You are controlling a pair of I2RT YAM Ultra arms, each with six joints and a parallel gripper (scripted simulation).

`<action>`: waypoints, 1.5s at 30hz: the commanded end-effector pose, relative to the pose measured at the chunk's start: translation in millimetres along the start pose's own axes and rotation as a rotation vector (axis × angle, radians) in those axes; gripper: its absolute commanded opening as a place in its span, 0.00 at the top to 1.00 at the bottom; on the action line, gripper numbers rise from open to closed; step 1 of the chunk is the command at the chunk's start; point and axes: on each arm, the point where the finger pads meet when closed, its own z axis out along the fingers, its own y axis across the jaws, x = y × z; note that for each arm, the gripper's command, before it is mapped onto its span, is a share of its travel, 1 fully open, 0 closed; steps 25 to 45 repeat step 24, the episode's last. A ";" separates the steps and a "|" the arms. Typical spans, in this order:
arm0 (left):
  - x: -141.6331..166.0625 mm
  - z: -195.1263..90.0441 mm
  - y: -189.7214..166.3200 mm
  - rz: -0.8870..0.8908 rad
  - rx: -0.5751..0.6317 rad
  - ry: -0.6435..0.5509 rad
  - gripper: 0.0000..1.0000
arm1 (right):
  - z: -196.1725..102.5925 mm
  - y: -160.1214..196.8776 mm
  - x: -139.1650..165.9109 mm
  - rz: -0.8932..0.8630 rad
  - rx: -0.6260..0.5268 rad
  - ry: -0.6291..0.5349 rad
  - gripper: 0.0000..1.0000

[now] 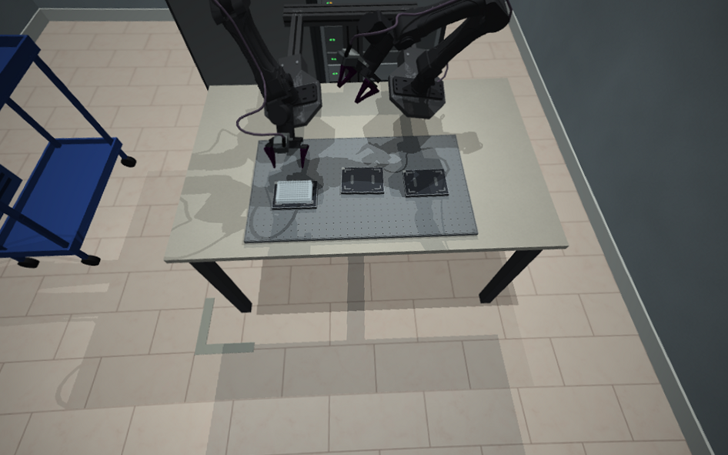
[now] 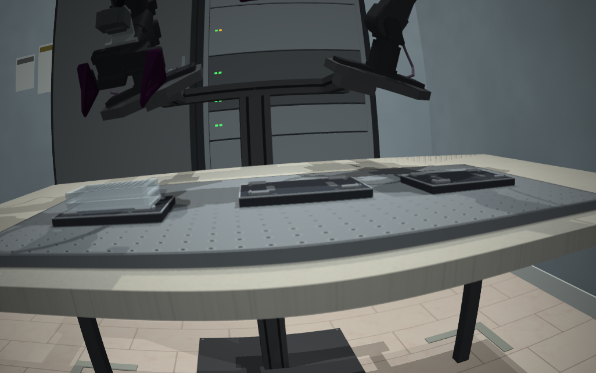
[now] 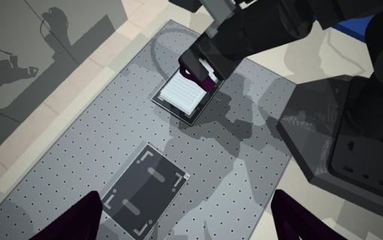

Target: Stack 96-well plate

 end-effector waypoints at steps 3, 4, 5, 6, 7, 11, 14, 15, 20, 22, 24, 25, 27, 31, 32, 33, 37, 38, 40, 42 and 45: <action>-16.3 -7.0 2.0 -0.020 -0.003 -0.043 0.00 | 0.2 0.6 6.8 0.003 0.006 0.007 0.00; -16.3 -7.0 2.0 -0.020 -0.003 -0.043 0.00 | 0.2 0.6 6.8 0.003 0.006 0.007 0.00; -16.3 -7.0 2.0 -0.020 -0.003 -0.043 0.00 | 0.2 -1.2 -0.8 0.015 0.011 -0.011 0.00; -16.3 -7.0 2.0 -0.020 -0.003 -0.043 0.00 | 0.2 -1.2 -0.8 0.015 0.011 -0.011 0.00; -16.3 -7.0 2.0 -0.020 -0.003 -0.043 0.00 | 0.2 -1.2 -0.8 0.015 0.011 -0.011 0.00; -16.3 -7.0 2.0 -0.020 -0.003 -0.043 0.00 | 0.2 -1.2 -0.8 0.015 0.011 -0.011 0.00; -16.3 -7.0 2.0 -0.020 -0.003 -0.043 0.00 | 0.2 -1.2 -0.8 0.015 0.011 -0.011 0.00; -16.3 -7.0 2.0 -0.020 -0.003 -0.043 0.00 | 0.2 -1.2 -0.8 0.015 0.011 -0.011 0.00; -16.3 -7.0 2.0 -0.020 -0.003 -0.043 0.00 | 0.2 -1.2 -0.8 0.015 0.011 -0.011 0.00; -16.3 -7.0 2.0 -0.020 -0.003 -0.043 0.00 | 0.2 -1.2 -0.8 0.015 0.011 -0.011 0.00; -16.3 -7.0 2.0 -0.020 -0.003 -0.043 0.00 | 0.2 -1.2 -0.8 0.015 0.011 -0.011 0.00; -16.3 -7.0 2.0 -0.020 -0.003 -0.043 0.00 | 0.2 -1.2 -0.8 0.015 0.011 -0.011 0.00; -16.3 -7.0 2.0 -0.020 -0.003 -0.043 0.00 | 0.2 -1.2 -0.8 0.015 0.011 -0.011 0.00; -16.3 -7.0 2.0 -0.020 -0.003 -0.043 0.00 | 0.2 -1.2 -0.8 0.015 0.011 -0.011 0.00; -16.3 -7.0 2.0 -0.020 -0.003 -0.043 0.00 | 0.2 -1.2 -0.8 0.015 0.011 -0.011 0.00; -16.3 -7.0 2.0 -0.020 -0.003 -0.043 0.00 | 0.2 -1.2 -0.8 0.015 0.011 -0.011 0.00; -16.3 -7.0 2.0 -0.020 -0.003 -0.043 0.00 | 0.2 -1.2 -0.8 0.015 0.011 -0.011 0.00; -16.3 -7.0 2.0 -0.020 -0.003 -0.043 0.00 | 0.2 -1.2 -0.8 0.015 0.011 -0.011 0.00; -16.3 -7.0 2.0 -0.020 -0.003 -0.043 0.00 | 0.2 -1.2 -0.8 0.015 0.011 -0.011 0.00; -16.3 -7.0 2.0 -0.020 -0.003 -0.043 0.00 | 0.2 -1.2 -0.8 0.015 0.011 -0.011 0.00; -16.3 -7.0 2.0 -0.020 -0.003 -0.043 0.00 | 0.2 -1.2 -0.8 0.015 0.011 -0.011 0.00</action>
